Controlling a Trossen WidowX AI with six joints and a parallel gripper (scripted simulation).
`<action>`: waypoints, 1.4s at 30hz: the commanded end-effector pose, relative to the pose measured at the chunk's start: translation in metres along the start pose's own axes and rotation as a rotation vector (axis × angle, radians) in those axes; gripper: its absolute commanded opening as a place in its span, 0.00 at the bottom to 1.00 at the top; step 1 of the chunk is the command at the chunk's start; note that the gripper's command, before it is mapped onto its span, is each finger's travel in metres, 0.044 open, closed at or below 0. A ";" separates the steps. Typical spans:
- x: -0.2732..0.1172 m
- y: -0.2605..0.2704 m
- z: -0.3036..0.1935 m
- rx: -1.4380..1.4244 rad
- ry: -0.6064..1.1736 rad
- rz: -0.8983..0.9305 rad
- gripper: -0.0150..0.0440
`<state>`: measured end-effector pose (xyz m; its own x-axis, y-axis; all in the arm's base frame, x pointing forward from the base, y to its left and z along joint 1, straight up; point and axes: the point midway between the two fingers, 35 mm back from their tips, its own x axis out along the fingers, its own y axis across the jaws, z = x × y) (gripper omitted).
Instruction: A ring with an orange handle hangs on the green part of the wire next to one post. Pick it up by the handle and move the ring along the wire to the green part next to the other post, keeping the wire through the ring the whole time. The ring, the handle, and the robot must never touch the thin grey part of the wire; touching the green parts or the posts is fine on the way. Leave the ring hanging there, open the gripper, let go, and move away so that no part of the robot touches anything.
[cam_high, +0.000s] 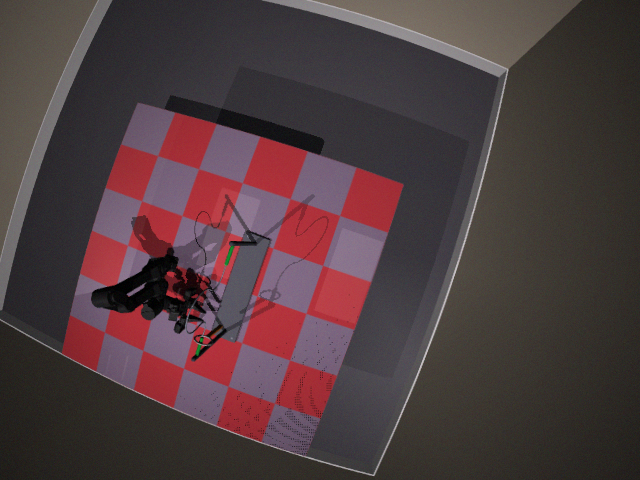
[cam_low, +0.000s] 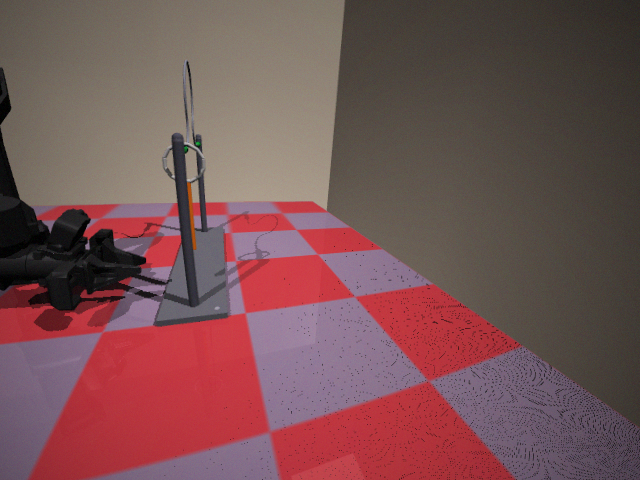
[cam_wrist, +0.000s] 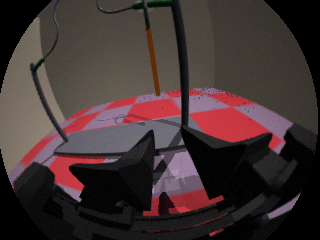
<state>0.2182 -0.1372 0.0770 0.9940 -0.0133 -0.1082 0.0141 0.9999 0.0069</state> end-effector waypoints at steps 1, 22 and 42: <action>0.006 0.000 0.006 0.001 -0.002 0.002 0.53; 0.041 0.002 0.051 -0.018 -0.031 -0.005 0.53; 0.071 -0.001 0.054 -0.018 -0.032 -0.005 0.53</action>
<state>0.2898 -0.1380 0.1211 0.9965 -0.0154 -0.0818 0.0146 0.9998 -0.0100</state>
